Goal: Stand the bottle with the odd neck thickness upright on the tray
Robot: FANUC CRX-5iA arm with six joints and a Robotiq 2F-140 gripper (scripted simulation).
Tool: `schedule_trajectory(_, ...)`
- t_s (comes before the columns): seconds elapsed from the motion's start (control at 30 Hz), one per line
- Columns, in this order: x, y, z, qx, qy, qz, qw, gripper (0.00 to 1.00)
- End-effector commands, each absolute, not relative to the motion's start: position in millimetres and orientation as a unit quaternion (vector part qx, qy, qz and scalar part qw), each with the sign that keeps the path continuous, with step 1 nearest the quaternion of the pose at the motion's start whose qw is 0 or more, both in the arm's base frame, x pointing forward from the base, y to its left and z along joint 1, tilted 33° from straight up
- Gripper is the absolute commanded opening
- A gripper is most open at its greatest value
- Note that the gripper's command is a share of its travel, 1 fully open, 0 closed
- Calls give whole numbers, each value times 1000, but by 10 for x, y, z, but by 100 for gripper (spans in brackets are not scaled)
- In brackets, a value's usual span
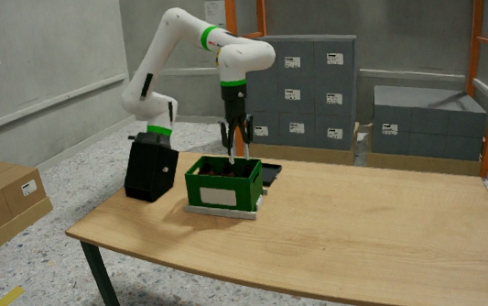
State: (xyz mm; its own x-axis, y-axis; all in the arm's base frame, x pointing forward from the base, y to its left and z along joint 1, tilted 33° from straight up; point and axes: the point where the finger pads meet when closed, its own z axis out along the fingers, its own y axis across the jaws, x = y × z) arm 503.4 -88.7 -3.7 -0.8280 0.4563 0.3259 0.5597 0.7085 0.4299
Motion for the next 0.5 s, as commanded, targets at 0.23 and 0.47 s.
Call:
schedule_trajectory(0.23, 5038, -894, -32, -276, -919, -263, 97, 44)
schedule_trajectory(0.47, 5039, -883, -47, -276, -919, -263, 97, 44)
